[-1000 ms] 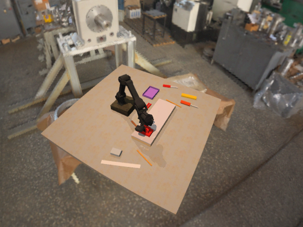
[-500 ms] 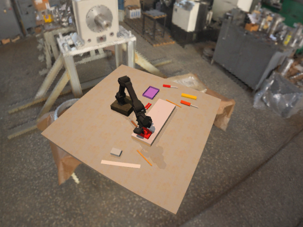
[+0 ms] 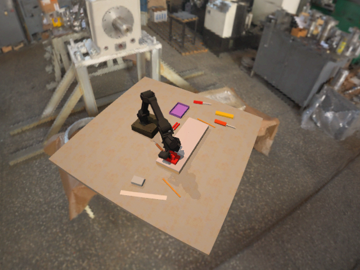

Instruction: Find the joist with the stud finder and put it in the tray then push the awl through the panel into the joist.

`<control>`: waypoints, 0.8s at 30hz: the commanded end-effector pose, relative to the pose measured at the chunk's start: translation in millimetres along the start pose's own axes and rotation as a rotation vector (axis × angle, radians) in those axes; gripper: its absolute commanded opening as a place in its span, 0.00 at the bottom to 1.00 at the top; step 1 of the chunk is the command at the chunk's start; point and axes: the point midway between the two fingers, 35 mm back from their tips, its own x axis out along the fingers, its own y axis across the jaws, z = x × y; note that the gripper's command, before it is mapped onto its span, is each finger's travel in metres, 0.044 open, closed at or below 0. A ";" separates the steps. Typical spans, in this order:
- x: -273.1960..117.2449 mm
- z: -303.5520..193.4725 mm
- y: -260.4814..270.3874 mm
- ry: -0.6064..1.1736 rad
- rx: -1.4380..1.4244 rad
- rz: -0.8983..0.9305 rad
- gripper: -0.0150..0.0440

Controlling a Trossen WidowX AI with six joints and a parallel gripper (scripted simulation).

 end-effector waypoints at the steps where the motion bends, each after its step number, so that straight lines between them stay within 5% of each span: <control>1: -24.9 12.9 -4.5 -0.022 -0.003 -0.013 0.25; 13: -86.9 26.7 -5.6 -0.022 -0.003 -0.013 0.25; 24: -89.3 32.0 5.8 -0.023 -0.031 -0.006 0.25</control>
